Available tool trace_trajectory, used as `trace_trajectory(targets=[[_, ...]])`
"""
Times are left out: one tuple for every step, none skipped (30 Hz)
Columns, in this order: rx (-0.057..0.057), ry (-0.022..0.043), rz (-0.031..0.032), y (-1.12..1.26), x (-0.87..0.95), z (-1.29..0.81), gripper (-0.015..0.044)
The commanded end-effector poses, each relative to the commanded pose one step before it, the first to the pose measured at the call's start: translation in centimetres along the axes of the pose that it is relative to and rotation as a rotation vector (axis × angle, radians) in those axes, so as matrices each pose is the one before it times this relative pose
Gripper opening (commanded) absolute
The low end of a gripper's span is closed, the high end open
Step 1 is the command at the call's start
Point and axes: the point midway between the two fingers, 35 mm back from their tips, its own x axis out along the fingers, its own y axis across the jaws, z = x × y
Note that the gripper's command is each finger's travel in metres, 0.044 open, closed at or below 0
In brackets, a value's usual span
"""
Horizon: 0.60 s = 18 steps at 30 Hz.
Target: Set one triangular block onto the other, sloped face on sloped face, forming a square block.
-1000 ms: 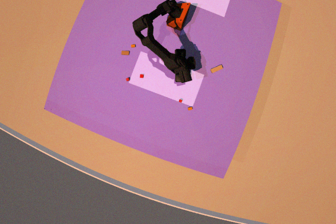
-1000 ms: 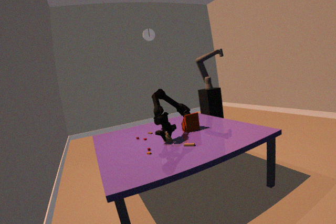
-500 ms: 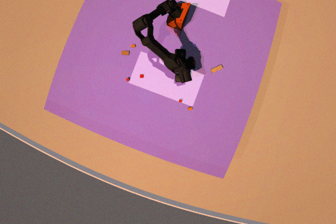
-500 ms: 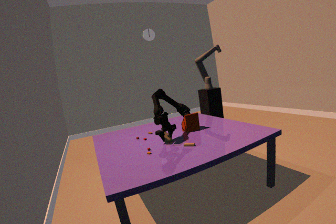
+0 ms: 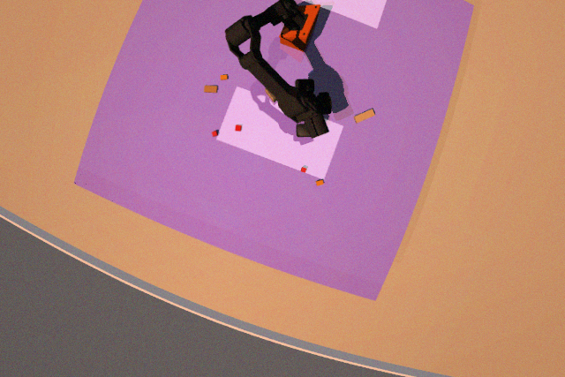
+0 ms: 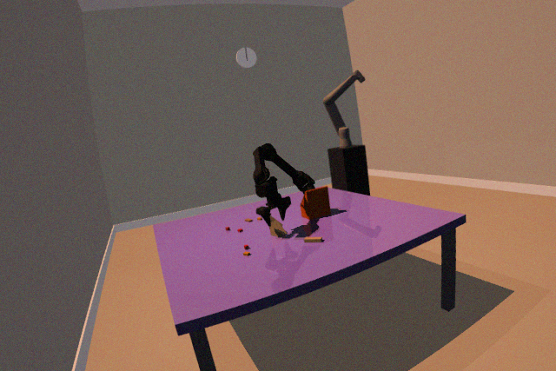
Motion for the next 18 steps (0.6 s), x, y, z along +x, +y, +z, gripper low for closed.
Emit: trace_trajectory(targets=[[0.0151, -0.00705, -0.00751, -0.154, -1.511, -0.246, 0.044], [0.0, 0.0, 0.0, 0.0, 0.0, 0.0, 0.044], [-0.0045, 0.00216, -0.00668, -0.106, 0.165, 0.124, 0.044], [-0.0045, 0.00221, -0.00665, -0.104, 0.164, 0.123, 0.044], [0.0019, -0.00056, -0.0032, -0.065, -0.14, -0.012, 0.044], [0.0019, -0.00057, -0.0032, -0.065, -0.14, -0.012, 0.044], [-0.0003, 0.00018, 0.00272, 0.046, 0.078, 0.0, 0.044], [0.0, 0.0, 0.0, 0.0, 0.0, 0.0, 0.044], [0.0202, -0.00434, 0.00143, -0.004, -0.007, -0.084, 0.044], [0.057, -0.01221, 0.0061, 0.002, 0.013, -0.133, 0.044], [0.0951, -0.01967, 0.01129, -0.009, 0.016, -0.222, 0.044], [0.1155, -0.02261, 0.01551, -0.037, 0.009, -0.269, 0.044], [0.1156, -0.02107, 0.01735, -0.068, -0.004, -0.265, 0.044], [0.1157, -0.01938, 0.01903, -0.098, -0.016, -0.257, 0.044], [0.1157, -0.01756, 0.02055, -0.128, -0.029, -0.245, 0.044], [0.1158, -0.01564, 0.0219, -0.155, -0.042, -0.23, 0.044], [0.1158, -0.01362, 0.02307, -0.181, -0.055, -0.211, 0.044], [0.1158, -0.01152, 0.02406, -0.204, -0.068, -0.19, 0.044]])
